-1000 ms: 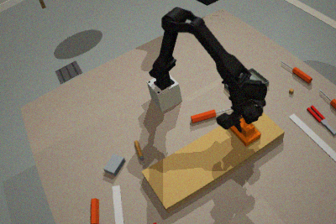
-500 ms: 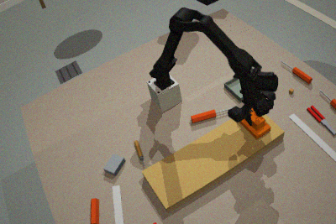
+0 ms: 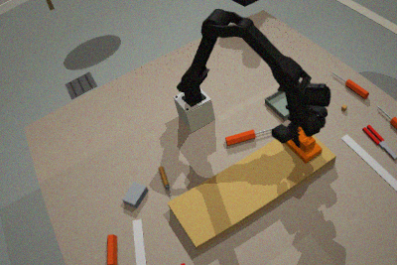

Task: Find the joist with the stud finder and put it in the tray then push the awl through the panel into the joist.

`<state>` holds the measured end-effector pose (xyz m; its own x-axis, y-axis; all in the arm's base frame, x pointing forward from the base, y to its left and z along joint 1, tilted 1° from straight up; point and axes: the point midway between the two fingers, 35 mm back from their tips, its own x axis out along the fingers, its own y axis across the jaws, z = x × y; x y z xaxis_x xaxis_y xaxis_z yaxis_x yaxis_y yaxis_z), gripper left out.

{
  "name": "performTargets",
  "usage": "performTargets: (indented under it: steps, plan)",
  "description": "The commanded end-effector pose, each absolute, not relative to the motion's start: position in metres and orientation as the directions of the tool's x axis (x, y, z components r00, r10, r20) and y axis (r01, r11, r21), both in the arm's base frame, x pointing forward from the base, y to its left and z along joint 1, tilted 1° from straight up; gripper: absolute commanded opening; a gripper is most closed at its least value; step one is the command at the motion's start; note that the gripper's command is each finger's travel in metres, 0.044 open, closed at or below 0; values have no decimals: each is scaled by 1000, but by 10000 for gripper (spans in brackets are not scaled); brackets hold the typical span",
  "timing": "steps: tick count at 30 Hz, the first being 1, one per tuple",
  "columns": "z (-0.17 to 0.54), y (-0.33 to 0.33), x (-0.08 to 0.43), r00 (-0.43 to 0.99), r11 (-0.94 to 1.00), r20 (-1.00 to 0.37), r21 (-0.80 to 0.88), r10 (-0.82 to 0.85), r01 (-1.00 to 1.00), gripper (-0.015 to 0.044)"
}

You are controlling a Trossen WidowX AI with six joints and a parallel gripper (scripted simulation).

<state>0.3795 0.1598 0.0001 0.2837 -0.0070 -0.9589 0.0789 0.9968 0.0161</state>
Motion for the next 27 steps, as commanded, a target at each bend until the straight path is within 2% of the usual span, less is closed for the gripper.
performTargets:
  steps: [1, 27]
  plan:
    - [0, 153, 379, 283, 997, -959, 16, -8, 81, 0]
    - [-2, 65, 373, 283, 997, -959, 9, -14, 81, 0]
